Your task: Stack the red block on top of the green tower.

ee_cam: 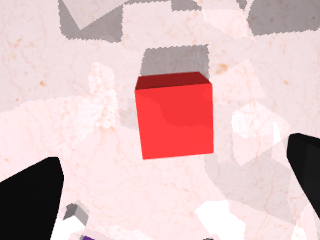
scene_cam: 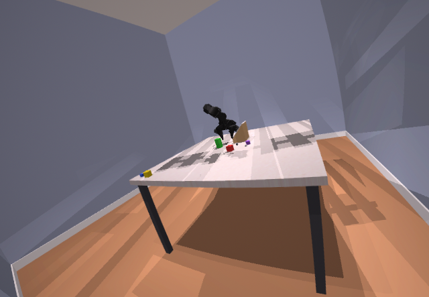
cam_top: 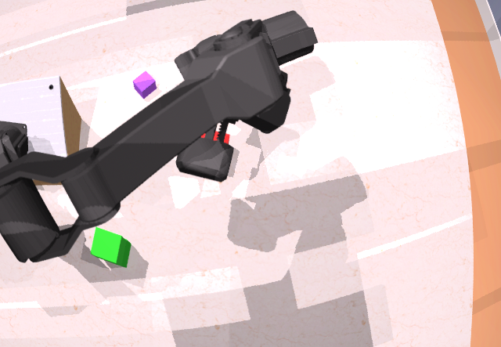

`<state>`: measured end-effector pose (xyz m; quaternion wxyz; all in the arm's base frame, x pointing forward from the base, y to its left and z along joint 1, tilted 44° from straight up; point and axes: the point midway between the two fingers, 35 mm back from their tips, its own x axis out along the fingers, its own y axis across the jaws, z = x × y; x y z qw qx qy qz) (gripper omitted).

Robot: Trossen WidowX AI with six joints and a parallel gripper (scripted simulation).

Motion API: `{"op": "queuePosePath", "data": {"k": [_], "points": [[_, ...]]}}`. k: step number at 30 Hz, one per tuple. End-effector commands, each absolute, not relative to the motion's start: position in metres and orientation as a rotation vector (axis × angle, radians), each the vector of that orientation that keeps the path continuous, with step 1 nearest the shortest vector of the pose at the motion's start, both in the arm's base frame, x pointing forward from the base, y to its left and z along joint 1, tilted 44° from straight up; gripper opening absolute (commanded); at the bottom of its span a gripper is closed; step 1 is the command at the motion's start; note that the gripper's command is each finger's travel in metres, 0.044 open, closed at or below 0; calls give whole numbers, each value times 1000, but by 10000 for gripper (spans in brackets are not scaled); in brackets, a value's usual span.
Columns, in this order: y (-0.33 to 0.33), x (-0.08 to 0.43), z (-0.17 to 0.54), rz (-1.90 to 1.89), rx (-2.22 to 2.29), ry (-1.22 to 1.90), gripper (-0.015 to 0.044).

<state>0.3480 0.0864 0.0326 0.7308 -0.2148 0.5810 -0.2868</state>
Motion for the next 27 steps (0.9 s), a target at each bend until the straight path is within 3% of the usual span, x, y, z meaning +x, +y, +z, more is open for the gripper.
{"op": "queuePosePath", "data": {"k": [1,27], "points": [[64,348,13,-648,-483,1295,440],[37,352,-16,-649,-484,1294,440]]}}
